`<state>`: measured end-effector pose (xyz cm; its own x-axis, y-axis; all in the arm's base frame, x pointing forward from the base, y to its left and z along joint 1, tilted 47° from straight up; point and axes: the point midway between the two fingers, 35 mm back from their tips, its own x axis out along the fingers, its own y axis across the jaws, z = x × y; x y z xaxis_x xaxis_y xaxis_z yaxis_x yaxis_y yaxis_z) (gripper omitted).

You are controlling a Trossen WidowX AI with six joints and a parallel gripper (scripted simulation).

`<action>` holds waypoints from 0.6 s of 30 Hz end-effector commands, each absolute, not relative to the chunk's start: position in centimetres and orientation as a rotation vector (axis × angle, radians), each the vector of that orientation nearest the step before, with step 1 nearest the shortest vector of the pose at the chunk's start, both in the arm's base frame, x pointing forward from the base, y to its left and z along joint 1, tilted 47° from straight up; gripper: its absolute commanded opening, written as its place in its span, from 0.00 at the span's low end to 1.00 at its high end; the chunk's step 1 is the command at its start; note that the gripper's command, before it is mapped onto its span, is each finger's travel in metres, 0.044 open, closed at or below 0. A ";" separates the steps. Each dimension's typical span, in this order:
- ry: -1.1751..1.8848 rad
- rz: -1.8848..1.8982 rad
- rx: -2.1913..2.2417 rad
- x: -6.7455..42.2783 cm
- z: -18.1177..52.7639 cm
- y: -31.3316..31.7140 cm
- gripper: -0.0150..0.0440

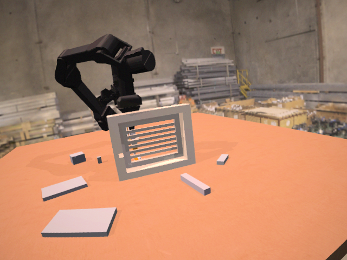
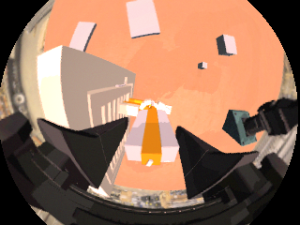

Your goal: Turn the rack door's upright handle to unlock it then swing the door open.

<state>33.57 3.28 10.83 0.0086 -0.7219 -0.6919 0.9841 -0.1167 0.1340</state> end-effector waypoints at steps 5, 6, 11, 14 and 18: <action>0.712 -1.409 0.459 33.6 10.8 3.2 0.76; 0.745 -1.388 0.420 33.6 10.8 3.2 0.76; 0.905 -1.277 0.226 33.6 10.8 3.2 0.76; 0.995 -1.203 0.109 33.6 10.8 3.2 0.76; 1.108 -1.099 -0.048 33.6 10.8 3.2 0.76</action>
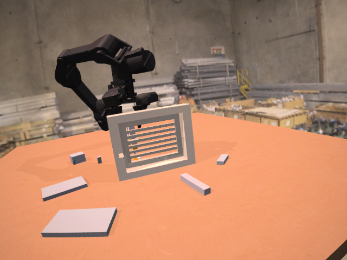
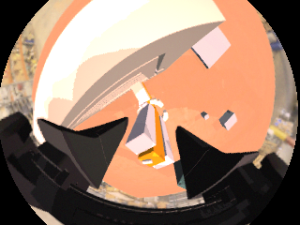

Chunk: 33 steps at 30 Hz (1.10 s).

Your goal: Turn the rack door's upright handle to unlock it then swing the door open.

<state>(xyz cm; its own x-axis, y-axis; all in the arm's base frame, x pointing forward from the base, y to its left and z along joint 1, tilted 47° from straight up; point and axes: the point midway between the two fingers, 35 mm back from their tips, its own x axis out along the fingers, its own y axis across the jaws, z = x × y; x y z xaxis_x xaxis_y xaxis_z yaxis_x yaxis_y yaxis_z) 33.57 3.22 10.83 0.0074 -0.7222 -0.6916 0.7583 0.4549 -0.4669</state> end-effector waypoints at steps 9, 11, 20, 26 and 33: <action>1.335 -0.833 -0.398 33.6 10.8 3.2 0.76; 1.380 -0.769 -0.476 33.6 10.8 3.2 0.76; 1.555 -0.456 -0.822 33.6 10.8 3.2 0.76; 1.646 -0.227 -1.048 33.6 10.8 3.2 0.76; 1.722 0.063 -1.306 33.6 10.8 3.2 0.76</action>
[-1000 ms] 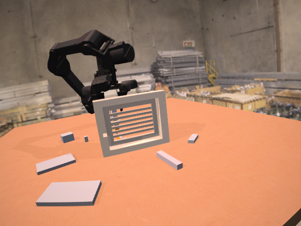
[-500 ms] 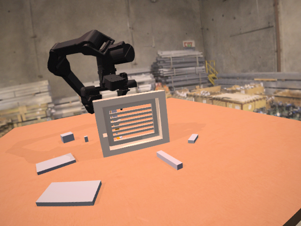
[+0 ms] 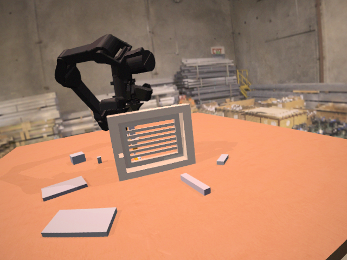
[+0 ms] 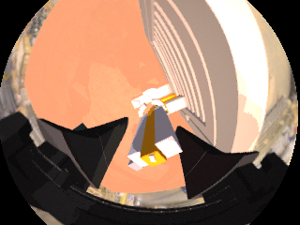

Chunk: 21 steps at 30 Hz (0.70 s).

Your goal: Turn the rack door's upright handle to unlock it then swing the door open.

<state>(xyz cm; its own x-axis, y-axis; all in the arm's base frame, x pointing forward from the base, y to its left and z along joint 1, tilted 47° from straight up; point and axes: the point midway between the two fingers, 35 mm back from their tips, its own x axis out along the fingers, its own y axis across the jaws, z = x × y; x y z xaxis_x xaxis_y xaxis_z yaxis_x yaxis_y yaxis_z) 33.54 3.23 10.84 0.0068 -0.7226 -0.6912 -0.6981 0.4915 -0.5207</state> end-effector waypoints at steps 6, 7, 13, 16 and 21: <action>1.760 0.330 -1.519 33.6 10.8 3.2 0.76; 1.764 0.376 -1.554 33.6 10.8 3.2 0.76; 1.769 0.654 -1.751 33.6 10.8 3.2 0.76; 1.767 0.687 -1.773 33.6 10.8 3.2 0.76; 1.767 0.687 -1.773 33.6 10.8 3.2 0.72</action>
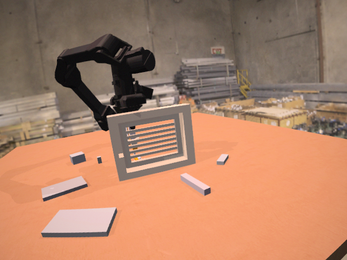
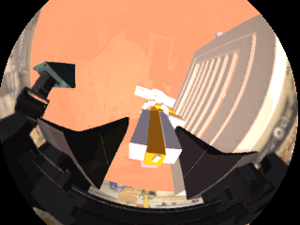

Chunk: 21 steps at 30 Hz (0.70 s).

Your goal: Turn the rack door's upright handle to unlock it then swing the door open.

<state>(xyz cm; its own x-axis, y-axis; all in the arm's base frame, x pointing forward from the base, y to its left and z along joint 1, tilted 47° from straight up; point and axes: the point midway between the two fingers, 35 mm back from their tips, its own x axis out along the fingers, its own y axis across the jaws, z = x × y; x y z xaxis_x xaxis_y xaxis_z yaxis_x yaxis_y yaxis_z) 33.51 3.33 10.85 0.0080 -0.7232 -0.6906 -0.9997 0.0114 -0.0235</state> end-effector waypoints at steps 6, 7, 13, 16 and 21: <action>1.767 0.687 -1.773 33.6 10.8 3.2 0.66; 1.767 0.687 -1.773 33.6 10.8 3.2 0.65; 1.767 0.687 -1.773 33.6 10.8 3.2 0.58; 1.767 0.687 -1.773 33.6 10.8 3.2 0.54; 1.767 0.687 -1.773 33.6 10.8 3.2 0.49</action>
